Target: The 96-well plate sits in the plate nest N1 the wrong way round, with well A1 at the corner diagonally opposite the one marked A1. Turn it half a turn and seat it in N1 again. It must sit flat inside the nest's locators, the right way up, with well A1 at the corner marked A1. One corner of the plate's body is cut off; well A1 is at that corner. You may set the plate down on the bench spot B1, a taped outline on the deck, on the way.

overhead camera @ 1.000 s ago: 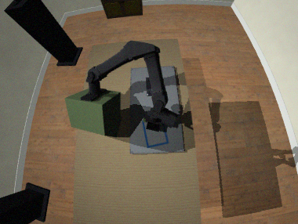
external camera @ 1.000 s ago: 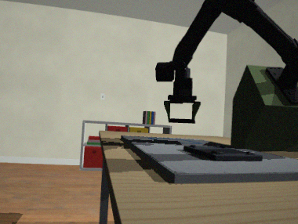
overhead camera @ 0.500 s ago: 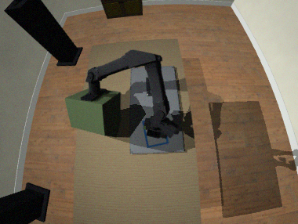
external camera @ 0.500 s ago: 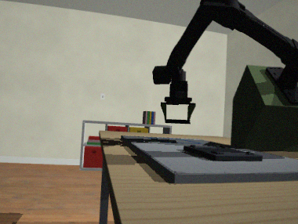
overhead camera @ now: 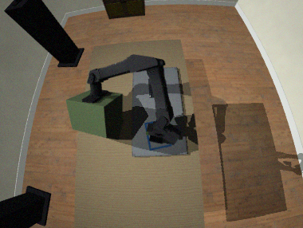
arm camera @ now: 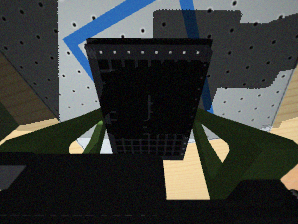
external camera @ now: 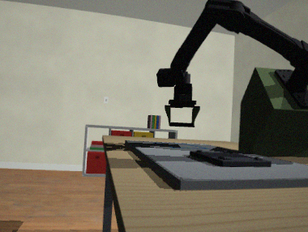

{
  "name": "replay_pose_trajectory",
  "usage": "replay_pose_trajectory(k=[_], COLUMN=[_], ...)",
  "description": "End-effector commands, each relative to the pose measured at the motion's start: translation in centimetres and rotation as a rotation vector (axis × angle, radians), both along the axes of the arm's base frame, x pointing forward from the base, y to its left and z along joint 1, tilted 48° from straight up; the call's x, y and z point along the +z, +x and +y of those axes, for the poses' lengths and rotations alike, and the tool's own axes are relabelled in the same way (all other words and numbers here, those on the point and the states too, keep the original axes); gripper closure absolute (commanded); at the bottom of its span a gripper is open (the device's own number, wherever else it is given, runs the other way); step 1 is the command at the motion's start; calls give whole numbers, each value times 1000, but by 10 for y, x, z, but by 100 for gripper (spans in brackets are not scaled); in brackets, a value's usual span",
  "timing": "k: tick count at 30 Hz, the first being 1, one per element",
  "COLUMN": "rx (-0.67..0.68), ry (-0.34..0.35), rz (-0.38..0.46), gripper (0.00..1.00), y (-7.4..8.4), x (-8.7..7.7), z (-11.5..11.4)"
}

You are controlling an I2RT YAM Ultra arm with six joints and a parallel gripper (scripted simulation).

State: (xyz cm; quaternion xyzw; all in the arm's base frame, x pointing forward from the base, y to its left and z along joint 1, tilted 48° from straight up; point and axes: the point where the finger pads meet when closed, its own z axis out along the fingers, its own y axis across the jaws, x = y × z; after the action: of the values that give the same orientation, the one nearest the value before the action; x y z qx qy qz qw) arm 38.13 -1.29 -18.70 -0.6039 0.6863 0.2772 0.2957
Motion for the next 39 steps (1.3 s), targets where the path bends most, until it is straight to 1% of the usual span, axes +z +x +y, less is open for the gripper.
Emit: replay_pose_trajectory(k=[1,30,38,39], rx=[-27,-27,-205,-215], ry=[-1,-1,22,23], rz=[-14,-14,182,193], gripper=[100,100,100,100], y=[3,3,4,4], x=[5,5,5,5], z=[-12,-12,-12,-12])
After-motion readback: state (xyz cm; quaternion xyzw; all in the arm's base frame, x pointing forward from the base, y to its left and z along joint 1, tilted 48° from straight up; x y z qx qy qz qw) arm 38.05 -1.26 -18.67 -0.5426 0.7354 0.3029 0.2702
